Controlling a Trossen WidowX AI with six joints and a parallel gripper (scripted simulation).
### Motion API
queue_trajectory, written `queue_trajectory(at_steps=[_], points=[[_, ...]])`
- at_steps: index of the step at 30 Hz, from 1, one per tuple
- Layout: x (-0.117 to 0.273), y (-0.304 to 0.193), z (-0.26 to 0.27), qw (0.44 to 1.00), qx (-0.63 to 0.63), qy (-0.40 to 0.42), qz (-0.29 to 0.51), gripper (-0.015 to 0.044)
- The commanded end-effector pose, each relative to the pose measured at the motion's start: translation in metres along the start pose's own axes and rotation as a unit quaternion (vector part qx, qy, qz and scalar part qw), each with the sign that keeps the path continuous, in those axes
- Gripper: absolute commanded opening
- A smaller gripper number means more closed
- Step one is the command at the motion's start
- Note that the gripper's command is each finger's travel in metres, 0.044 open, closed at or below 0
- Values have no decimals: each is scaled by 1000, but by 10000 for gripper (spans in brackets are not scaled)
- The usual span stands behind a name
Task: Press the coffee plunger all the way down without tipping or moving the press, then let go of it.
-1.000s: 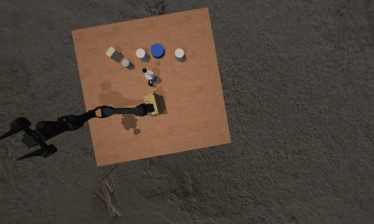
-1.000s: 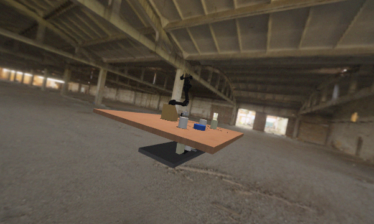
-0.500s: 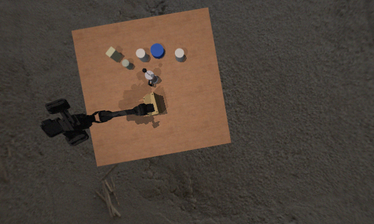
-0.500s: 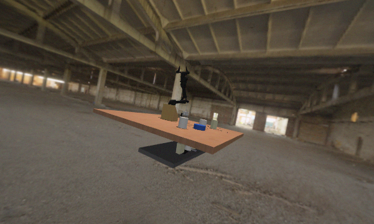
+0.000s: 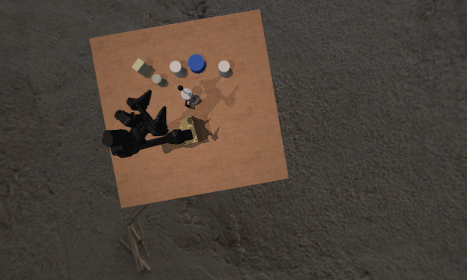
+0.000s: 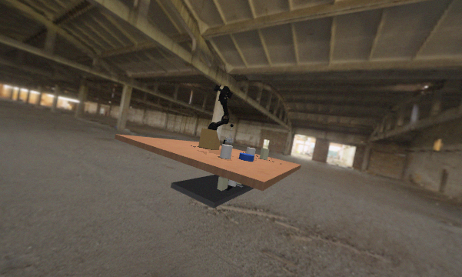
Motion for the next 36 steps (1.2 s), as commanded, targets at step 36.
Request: queue_trajectory(at_steps=[36], points=[[-40,-243,71,844,-79,385,366,440]])
Point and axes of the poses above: the point midway between the two fingers, 35 mm back from their tips, its own x axis back along the fingers, its own z axis across the jaws, y = z × x, the point moved 10 cm from there along x, back along the fingers, and after that the axes turned 6 degrees about -x, right-handed, at the moved point
